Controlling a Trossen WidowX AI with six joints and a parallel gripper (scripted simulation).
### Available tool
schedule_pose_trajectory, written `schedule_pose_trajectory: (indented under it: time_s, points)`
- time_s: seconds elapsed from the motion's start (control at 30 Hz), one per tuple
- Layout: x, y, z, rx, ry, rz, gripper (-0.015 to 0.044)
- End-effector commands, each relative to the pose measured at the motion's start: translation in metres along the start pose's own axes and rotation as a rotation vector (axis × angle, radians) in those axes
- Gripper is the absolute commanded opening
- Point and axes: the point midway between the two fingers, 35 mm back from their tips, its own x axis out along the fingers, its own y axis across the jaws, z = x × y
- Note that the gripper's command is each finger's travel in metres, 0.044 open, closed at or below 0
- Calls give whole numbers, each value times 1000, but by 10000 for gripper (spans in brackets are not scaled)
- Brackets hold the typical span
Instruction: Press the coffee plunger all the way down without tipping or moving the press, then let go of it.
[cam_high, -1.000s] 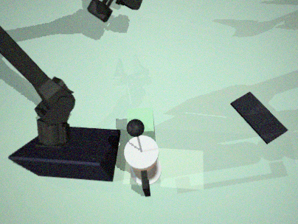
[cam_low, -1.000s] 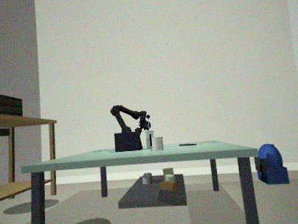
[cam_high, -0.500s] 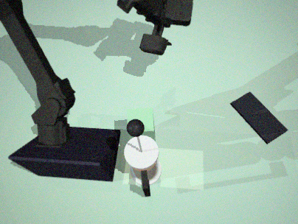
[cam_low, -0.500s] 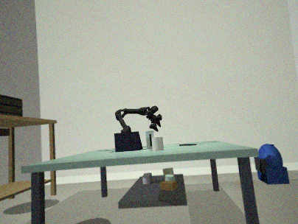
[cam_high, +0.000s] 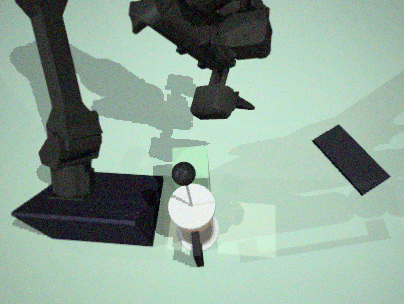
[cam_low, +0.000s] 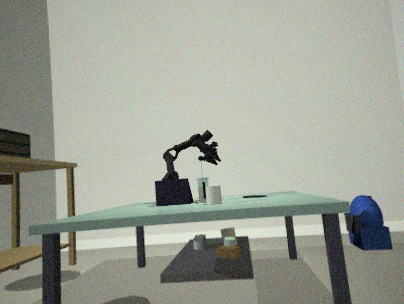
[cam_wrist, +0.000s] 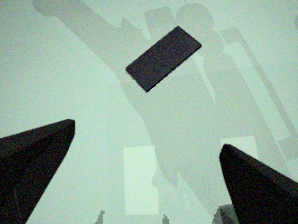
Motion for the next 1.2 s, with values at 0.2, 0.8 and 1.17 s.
schedule_pose_trajectory:
  time_s: [0.2,0.8,1.17]
  points:
    - [-78,-87,28,-138,-144,-79,440]
    - [-156,-165,-3,-263,-376,-126,440]
    - [-127,-174,-21,-254,-378,-137,440]
